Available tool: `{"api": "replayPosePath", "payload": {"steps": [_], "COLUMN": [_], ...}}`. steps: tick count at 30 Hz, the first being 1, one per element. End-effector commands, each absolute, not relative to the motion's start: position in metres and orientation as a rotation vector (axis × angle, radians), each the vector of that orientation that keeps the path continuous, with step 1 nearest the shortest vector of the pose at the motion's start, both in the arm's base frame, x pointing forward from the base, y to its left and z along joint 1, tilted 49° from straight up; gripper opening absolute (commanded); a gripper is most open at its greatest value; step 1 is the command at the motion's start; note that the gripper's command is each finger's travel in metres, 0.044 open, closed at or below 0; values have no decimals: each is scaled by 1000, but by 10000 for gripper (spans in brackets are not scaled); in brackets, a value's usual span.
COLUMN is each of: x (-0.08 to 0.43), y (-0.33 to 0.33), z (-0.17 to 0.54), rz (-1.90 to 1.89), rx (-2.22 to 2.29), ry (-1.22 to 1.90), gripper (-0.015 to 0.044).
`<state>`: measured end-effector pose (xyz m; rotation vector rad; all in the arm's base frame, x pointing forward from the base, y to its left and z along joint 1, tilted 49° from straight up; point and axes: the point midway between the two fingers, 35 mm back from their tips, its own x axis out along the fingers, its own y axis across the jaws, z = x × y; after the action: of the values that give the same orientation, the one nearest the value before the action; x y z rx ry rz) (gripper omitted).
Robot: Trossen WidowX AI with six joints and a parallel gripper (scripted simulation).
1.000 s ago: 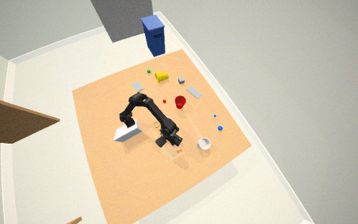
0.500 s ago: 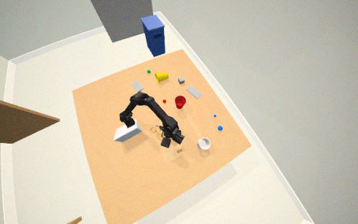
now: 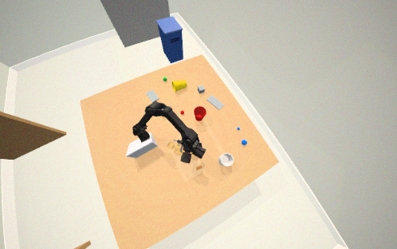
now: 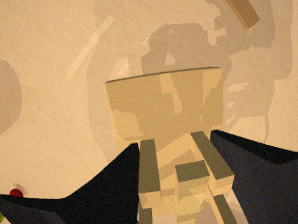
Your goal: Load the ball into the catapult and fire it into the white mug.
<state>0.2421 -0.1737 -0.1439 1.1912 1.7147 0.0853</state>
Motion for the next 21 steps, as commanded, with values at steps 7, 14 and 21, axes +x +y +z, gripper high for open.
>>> {"api": "replayPosePath", "payload": {"steps": [7,14,21], "x": [242,243,242], "y": [-162,-153,-144], "z": [-154,-162,-169], "rz": [82,83,84], "rx": [1200,1201,1201], "ry": [1711,1710,1710], "gripper": [0,0,0]}}
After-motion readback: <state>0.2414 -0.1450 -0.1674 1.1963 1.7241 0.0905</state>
